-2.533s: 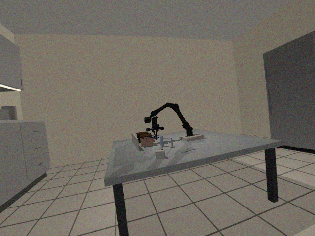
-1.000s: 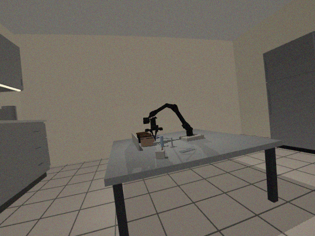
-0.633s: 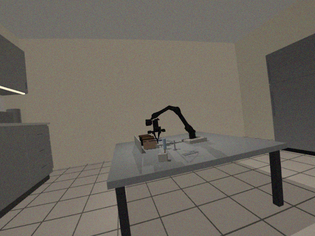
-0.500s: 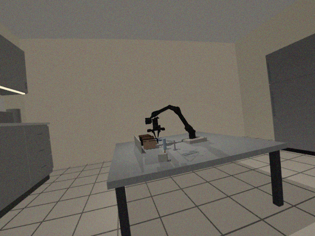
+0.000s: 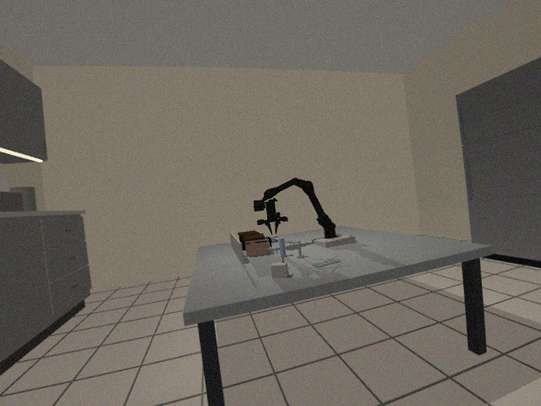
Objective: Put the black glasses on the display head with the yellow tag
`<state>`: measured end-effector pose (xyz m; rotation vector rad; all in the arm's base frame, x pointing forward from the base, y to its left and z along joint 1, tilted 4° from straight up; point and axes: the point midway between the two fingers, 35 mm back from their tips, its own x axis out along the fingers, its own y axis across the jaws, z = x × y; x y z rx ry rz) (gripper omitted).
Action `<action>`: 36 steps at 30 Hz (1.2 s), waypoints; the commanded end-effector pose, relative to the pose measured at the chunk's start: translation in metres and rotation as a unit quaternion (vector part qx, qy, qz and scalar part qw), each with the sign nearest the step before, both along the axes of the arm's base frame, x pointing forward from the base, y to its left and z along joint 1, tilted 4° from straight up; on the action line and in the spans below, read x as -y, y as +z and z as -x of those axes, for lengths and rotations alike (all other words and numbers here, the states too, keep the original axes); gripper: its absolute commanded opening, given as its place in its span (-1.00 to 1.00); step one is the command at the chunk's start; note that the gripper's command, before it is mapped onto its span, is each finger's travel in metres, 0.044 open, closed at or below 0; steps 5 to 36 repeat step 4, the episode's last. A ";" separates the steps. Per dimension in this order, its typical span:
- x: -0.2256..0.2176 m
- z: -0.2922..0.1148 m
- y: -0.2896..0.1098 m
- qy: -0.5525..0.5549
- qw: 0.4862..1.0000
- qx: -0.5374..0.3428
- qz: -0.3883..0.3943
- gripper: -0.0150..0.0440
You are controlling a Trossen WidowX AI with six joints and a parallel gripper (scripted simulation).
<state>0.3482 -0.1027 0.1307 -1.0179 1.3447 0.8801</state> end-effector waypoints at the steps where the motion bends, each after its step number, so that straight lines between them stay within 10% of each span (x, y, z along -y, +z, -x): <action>1: -0.003 0.007 0.003 -0.002 1.000 0.005 0.001 -0.13; 36: -0.008 0.019 0.008 -0.002 1.000 0.005 0.001 -0.13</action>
